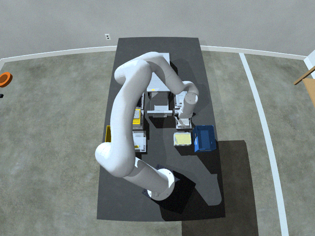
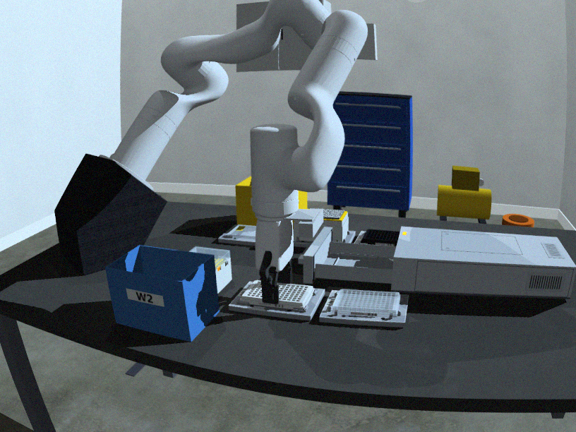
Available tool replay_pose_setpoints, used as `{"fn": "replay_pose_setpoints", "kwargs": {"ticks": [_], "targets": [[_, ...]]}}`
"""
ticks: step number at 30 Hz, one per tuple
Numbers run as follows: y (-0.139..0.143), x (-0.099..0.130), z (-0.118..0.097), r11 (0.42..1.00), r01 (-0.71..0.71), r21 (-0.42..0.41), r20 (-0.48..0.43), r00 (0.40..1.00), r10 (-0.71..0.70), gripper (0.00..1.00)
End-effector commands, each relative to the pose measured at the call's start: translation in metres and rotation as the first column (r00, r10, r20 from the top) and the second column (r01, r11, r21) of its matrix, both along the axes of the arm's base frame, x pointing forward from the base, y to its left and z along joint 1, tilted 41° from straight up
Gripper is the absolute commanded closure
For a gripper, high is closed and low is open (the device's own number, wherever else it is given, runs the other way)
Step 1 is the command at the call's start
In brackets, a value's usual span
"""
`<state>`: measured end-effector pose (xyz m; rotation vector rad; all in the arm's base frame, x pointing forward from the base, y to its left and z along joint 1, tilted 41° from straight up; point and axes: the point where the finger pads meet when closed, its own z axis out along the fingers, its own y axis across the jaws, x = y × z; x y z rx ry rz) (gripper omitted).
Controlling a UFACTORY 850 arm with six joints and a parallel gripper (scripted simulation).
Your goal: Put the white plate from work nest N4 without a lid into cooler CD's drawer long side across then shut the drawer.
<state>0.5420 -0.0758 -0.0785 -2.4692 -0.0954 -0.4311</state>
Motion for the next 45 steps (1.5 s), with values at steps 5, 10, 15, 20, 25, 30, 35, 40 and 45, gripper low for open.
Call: {"fn": "replay_pose_setpoints", "kwargs": {"ticks": [5, 10, 15, 20, 25, 30, 35, 40, 45], "targets": [[-0.0009, 0.0007, 0.0006, 1.000, 0.001, -0.001, 0.001, 1.000, -0.001, 1.00], [-0.0008, 0.0007, 0.0006, 1.000, 0.001, -0.001, 0.001, 1.000, -0.001, 1.00], [-0.0008, 0.0007, 0.0006, 1.000, 0.001, -0.001, 0.001, 1.000, -0.001, 1.00], [-0.0008, 0.0007, 0.0006, 1.000, 0.001, -0.001, 0.001, 1.000, -0.001, 1.00], [-0.0008, 0.0007, 0.0006, 1.000, 0.001, -0.001, 0.001, 1.000, -0.001, 1.00], [-0.0008, 0.0007, 0.0006, 1.000, 0.001, -0.001, 0.001, 1.000, -0.001, 1.00], [-0.0008, 0.0007, 0.0006, 1.000, 0.001, -0.001, 0.001, 1.000, -0.001, 1.00], [-0.0013, 0.0005, 0.0011, 1.000, 0.001, -0.001, 0.002, 1.000, -0.001, 1.00], [-0.0032, -0.0004, 0.0036, 1.000, 0.001, -0.001, 0.002, 1.000, -0.001, 1.00]]}}
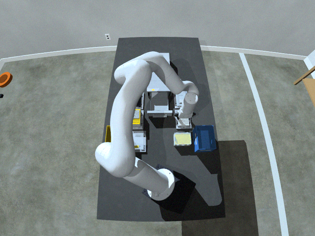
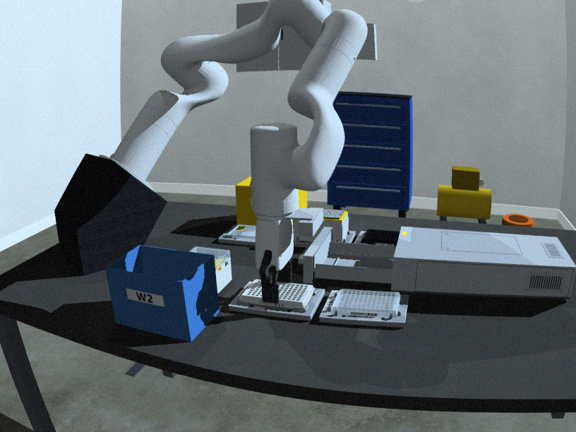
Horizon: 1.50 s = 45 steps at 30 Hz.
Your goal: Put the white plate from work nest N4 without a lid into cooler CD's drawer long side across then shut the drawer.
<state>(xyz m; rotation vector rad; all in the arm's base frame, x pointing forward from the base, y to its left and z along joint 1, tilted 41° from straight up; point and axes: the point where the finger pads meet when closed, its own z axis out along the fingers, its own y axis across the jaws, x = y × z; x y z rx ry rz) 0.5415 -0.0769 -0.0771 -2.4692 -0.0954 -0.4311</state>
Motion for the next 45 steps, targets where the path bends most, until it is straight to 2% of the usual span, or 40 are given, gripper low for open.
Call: {"fn": "replay_pose_setpoints", "kwargs": {"ticks": [1, 38, 45], "targets": [[-0.003, 0.000, 0.003, 1.000, 0.001, -0.001, 0.002, 1.000, -0.001, 1.00], [-0.013, -0.005, 0.016, 1.000, 0.001, -0.001, 0.002, 1.000, -0.001, 1.00], [-0.020, -0.008, 0.024, 1.000, 0.001, -0.001, 0.002, 1.000, -0.001, 1.00]]}}
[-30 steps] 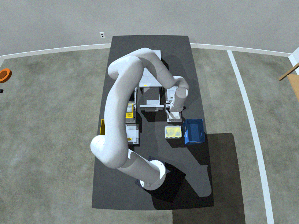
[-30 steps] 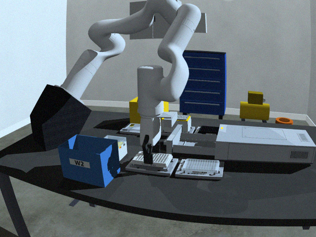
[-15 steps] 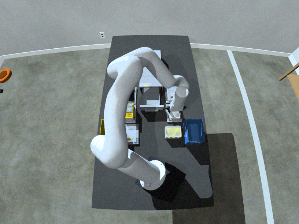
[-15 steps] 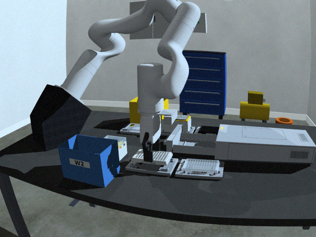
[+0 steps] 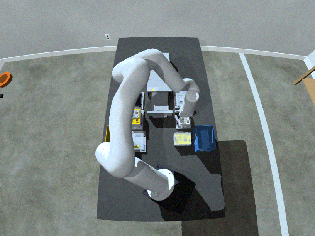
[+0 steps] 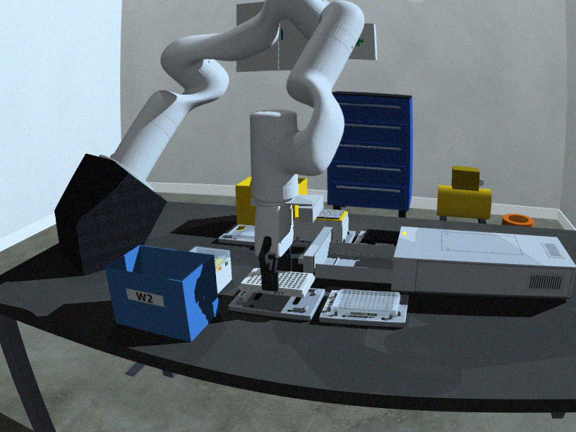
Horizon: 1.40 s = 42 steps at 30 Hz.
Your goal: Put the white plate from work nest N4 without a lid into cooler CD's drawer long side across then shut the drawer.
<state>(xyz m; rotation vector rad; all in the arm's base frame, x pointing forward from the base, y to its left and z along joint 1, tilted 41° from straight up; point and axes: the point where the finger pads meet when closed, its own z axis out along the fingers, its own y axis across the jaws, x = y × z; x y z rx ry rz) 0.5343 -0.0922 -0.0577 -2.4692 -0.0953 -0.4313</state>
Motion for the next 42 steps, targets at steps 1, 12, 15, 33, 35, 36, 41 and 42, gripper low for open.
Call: {"fn": "replay_pose_setpoints", "kwargs": {"ticks": [1, 12, 15, 33, 35, 36, 41, 42], "targets": [[-0.005, -0.001, 0.006, 1.000, 0.001, -0.001, 0.001, 1.000, -0.001, 1.00], [-0.014, -0.006, 0.018, 1.000, 0.001, -0.001, 0.001, 1.000, -0.001, 1.00], [-0.017, -0.007, 0.021, 1.000, 0.001, -0.001, 0.001, 1.000, -0.001, 1.00], [-0.033, -0.015, 0.041, 1.000, 0.001, -0.001, 0.001, 1.000, -0.001, 1.00], [-0.035, -0.016, 0.044, 1.000, 0.001, -0.001, 0.001, 1.000, -0.001, 1.00], [-0.036, -0.016, 0.045, 1.000, 0.001, -0.001, 0.001, 1.000, -0.001, 1.00], [-0.041, -0.018, 0.051, 1.000, 0.001, -0.001, 0.001, 1.000, -0.001, 1.00], [-0.042, -0.019, 0.053, 1.000, 0.001, -0.001, 0.001, 1.000, -0.001, 1.00]]}}
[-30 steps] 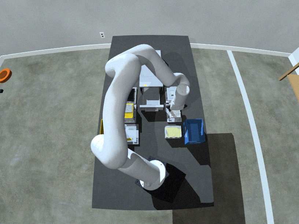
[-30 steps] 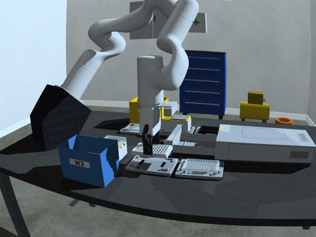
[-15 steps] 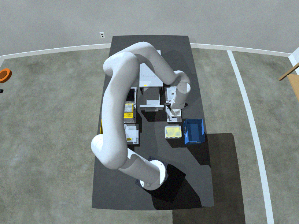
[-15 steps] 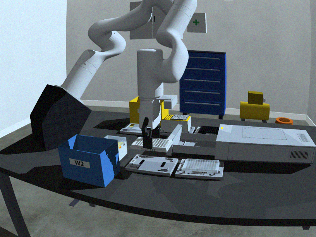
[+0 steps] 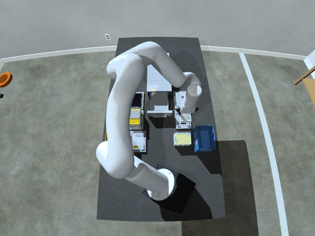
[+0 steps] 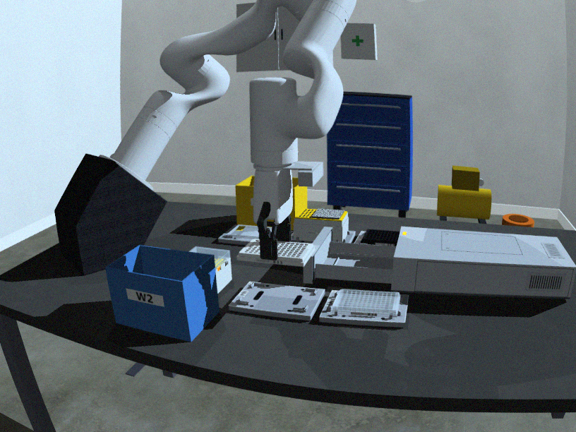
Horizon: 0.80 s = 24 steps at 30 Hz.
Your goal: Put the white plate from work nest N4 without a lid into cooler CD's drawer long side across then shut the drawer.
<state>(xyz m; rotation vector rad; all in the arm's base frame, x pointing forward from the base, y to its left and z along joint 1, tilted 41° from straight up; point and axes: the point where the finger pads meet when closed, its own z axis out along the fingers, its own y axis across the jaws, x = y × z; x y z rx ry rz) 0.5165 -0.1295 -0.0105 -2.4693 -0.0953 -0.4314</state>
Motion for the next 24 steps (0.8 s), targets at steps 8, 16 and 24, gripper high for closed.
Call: {"fn": "replay_pose_setpoints", "kwargs": {"ticks": [8, 16, 24], "targets": [[-0.011, -0.004, 0.013, 1.000, 0.001, -0.001, 0.001, 1.000, -0.001, 1.00], [-0.019, -0.008, 0.023, 1.000, 0.001, -0.001, 0.001, 1.000, -0.001, 1.00], [-0.023, -0.010, 0.029, 1.000, 0.001, -0.001, 0.001, 1.000, -0.001, 1.00]]}}
